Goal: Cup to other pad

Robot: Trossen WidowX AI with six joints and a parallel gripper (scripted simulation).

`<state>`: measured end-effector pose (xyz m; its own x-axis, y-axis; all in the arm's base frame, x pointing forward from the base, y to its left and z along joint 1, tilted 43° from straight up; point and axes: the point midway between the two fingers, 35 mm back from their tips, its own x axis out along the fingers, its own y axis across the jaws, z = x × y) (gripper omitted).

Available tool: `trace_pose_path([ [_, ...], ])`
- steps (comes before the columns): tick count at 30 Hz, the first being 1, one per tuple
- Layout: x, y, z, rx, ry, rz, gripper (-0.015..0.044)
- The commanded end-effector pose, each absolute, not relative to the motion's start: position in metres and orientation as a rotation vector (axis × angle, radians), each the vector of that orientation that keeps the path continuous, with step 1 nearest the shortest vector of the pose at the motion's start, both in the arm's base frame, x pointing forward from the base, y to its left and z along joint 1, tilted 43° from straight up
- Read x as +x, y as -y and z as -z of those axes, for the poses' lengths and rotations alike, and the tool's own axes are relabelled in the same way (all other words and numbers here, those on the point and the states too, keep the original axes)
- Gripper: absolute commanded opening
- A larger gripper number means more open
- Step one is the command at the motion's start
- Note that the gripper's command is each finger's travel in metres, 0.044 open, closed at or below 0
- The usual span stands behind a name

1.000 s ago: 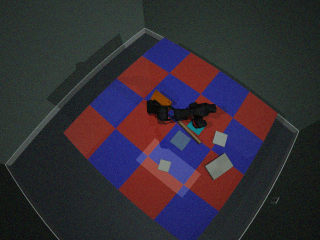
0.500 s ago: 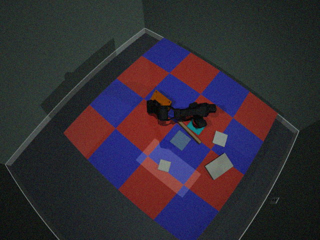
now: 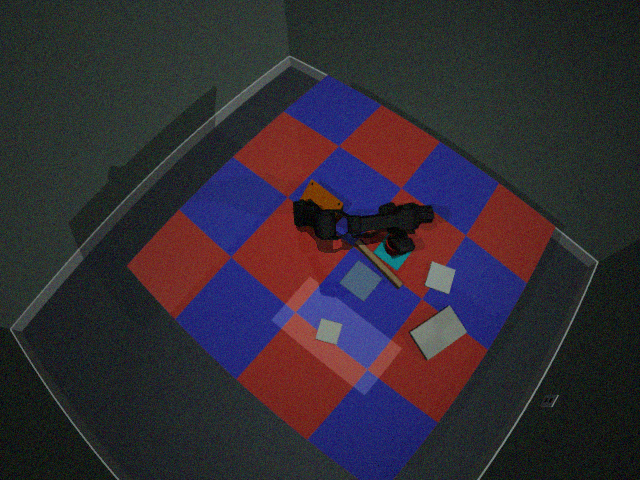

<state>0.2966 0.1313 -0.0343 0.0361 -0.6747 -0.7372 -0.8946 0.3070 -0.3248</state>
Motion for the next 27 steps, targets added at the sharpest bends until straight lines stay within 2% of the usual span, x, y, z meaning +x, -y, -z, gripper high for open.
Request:
trace_pose_path([
  [1,0.297,-0.138,0.028,-1.424,-1.692,-0.316,0.0128],
  [24,0.293,-0.155,0.008,-1.429,-1.691,-0.318,0.0128],
  [27,0.293,-0.152,0.012,-1.439,-1.698,-0.319,0.0206],
])
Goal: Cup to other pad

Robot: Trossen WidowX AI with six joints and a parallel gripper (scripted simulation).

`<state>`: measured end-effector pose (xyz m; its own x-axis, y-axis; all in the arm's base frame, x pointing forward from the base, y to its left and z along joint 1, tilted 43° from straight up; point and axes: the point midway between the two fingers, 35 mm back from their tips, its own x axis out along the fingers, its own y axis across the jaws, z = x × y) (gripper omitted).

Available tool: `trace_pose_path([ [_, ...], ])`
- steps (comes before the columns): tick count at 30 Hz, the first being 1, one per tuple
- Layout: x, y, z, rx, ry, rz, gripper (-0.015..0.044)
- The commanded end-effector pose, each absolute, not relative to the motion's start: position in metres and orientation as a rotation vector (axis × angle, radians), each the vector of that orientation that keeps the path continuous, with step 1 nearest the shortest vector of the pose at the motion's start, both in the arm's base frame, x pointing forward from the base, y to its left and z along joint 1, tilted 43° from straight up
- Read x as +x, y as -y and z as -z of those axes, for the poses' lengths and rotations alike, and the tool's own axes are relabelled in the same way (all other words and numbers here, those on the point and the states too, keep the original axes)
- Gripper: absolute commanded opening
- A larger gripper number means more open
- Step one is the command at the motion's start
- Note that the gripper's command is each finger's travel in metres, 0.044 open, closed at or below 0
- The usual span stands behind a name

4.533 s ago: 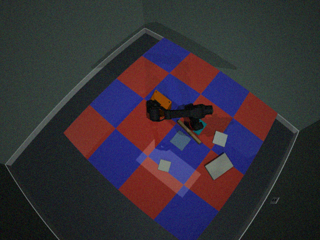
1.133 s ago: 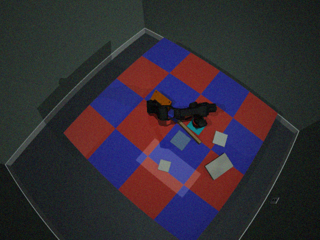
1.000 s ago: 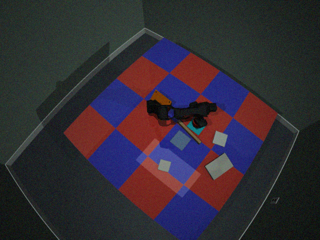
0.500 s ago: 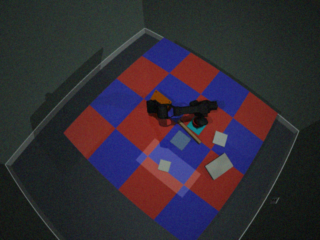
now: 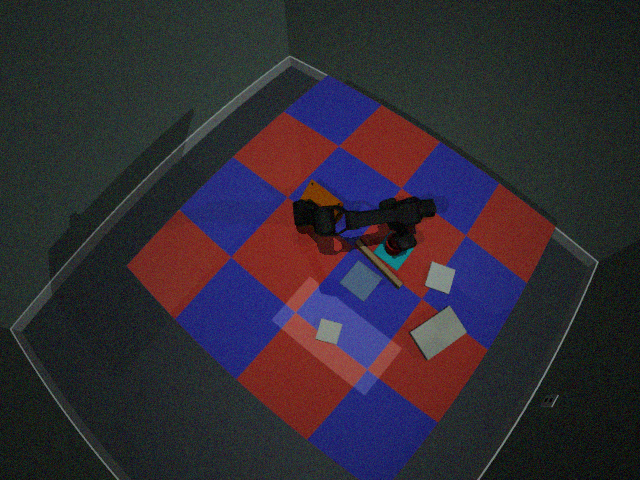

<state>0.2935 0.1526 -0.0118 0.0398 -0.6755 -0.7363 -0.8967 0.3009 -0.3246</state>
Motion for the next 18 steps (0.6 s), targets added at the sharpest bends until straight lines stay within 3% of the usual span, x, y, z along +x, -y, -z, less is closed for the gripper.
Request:
trace_pose_path([
  [1,0.293,-0.152,0.012,-1.439,-1.698,-0.319,0.0233],
  [9,0.294,-0.156,0.009,-1.438,-1.698,-0.319,0.0440],
  [18,0.294,-0.175,-0.012,-1.433,-1.694,-0.320,0.0440],
])
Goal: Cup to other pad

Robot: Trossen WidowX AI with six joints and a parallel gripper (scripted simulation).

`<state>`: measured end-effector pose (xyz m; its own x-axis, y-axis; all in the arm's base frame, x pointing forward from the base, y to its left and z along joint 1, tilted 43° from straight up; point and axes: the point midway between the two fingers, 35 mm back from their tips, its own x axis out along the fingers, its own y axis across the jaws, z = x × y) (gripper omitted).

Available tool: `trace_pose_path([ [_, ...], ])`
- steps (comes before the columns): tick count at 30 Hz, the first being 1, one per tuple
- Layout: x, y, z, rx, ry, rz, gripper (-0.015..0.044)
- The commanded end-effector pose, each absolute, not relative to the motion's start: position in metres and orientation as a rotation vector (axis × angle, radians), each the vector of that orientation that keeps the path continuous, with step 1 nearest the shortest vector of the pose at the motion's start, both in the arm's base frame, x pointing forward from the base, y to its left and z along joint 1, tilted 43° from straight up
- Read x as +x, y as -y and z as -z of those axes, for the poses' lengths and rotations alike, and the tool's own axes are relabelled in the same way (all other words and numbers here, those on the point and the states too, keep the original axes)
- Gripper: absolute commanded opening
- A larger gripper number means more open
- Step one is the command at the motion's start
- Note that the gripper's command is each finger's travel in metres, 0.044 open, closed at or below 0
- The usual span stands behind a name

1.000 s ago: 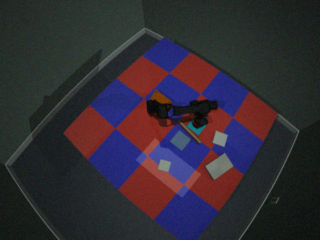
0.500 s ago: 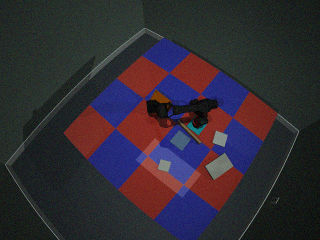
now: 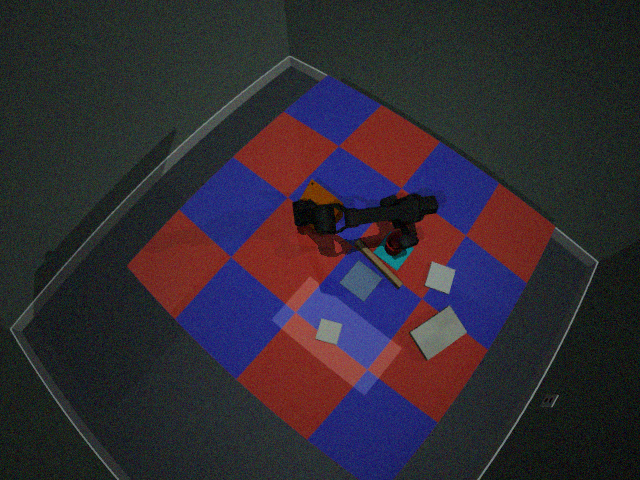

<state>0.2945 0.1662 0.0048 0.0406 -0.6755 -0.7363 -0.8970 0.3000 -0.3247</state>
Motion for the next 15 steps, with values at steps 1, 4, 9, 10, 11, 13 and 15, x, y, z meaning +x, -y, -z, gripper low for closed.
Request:
trace_pose_path([
  [1,0.294,-0.177,-0.014,-1.433,-1.694,-0.320,0.0440],
  [4,0.294,-0.182,-0.021,-1.431,-1.693,-0.320,0.0440],
  [9,0.294,-0.191,-0.032,-1.429,-1.692,-0.320,0.0440],
  [10,0.294,-0.192,-0.034,-1.429,-1.692,-0.320,0.0440],
  [11,0.294,-0.193,-0.036,-1.428,-1.691,-0.320,0.0440],
  [13,0.294,-0.194,-0.038,-1.428,-1.691,-0.320,0.0440],
  [15,0.295,-0.191,-0.035,-1.433,-1.687,-0.321,0.0440],
])
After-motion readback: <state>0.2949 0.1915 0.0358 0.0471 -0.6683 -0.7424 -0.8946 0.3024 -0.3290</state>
